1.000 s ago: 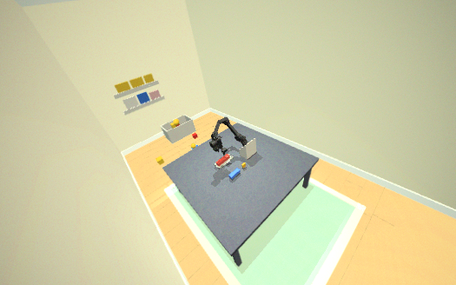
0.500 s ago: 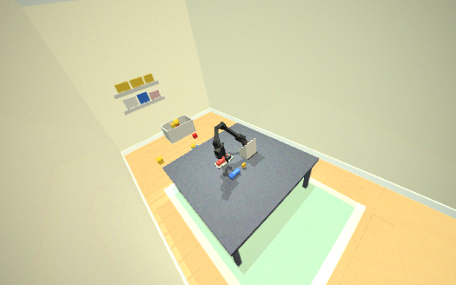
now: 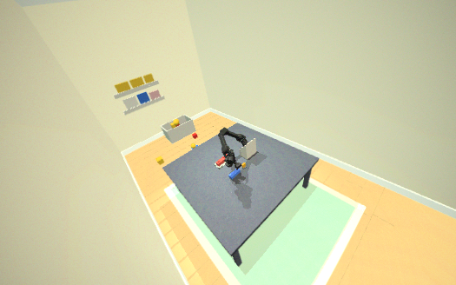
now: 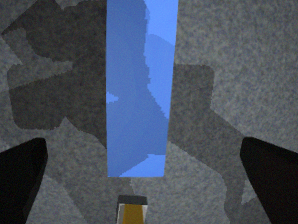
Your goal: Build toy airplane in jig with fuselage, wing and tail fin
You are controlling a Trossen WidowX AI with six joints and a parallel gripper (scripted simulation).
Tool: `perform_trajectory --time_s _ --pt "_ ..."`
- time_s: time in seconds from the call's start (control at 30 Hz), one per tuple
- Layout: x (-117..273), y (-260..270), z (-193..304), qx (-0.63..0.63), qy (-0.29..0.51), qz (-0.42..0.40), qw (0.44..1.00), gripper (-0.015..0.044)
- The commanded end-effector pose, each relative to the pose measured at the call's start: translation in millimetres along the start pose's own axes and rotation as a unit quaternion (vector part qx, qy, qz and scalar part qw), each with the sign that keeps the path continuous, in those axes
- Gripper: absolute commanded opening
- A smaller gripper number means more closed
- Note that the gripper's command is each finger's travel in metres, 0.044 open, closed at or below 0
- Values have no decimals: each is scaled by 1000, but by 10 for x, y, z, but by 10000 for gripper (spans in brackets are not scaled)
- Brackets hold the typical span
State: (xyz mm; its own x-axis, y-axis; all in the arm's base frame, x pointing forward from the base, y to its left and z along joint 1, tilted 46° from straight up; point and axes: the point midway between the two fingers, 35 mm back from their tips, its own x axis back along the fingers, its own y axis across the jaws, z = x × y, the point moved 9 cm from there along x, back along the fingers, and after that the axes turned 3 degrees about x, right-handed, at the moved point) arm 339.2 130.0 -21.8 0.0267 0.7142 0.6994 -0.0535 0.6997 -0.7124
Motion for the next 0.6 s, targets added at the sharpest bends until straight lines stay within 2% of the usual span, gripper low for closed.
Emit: perform_trajectory --time_s 0.0,0.1,0.57 --pt "-91 1 -28 -8 -3 -3 1000 440" --pt "-330 -1 -25 -8 -3 -3 1000 440" --pt "-556 0 -29 -8 -3 -2 1000 440"
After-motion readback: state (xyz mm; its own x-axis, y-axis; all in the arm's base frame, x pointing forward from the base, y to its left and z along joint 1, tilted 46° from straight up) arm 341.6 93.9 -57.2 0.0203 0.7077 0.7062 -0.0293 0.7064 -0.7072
